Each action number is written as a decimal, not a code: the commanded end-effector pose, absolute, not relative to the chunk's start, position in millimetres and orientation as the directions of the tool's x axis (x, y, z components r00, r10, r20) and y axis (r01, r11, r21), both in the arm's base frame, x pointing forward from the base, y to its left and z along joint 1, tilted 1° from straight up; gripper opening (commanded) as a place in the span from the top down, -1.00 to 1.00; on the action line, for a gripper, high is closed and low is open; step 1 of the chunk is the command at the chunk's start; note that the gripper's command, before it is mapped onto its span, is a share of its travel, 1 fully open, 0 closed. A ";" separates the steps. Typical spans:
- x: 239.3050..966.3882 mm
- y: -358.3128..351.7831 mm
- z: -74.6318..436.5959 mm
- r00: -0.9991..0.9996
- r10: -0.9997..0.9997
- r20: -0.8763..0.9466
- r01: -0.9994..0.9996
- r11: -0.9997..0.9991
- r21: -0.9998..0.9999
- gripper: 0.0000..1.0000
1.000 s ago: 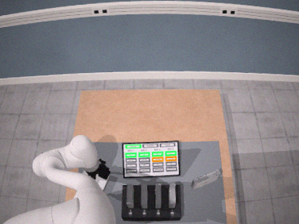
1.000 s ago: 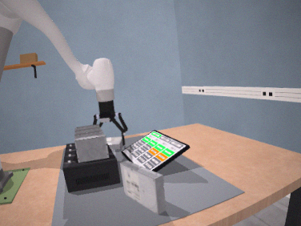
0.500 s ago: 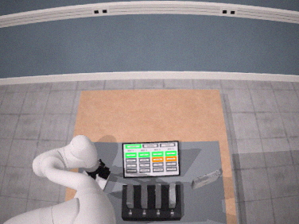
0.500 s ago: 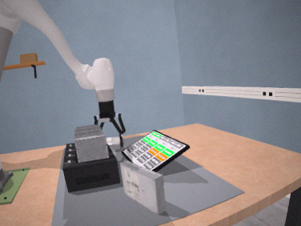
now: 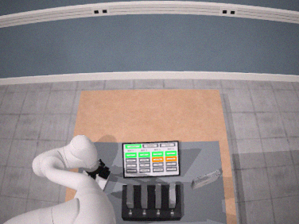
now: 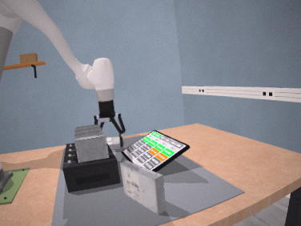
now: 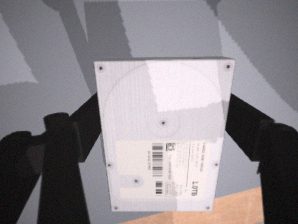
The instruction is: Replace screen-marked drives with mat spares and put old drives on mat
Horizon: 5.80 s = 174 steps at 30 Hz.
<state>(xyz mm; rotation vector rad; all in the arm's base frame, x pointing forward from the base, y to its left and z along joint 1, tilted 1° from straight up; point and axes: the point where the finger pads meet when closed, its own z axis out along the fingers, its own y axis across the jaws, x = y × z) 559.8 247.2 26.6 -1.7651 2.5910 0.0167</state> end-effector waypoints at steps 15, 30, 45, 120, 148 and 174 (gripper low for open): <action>560.3 247.4 28.8 -0.366 -0.930 -0.012 -0.931 0.366 0.004 -0.41; 560.3 247.4 28.8 -0.366 -0.930 -0.012 -0.931 0.366 0.004 0.80; 560.3 247.4 33.0 -0.366 -0.930 -0.012 -0.931 0.366 0.004 0.80; 560.2 244.7 234.9 -0.366 -0.930 -0.012 -0.931 0.366 0.004 0.80; 560.2 244.0 285.2 -0.366 -0.930 -0.012 -0.931 0.366 0.004 0.80; 560.2 244.0 288.8 -0.304 -0.953 -0.013 -0.953 0.304 0.004 0.80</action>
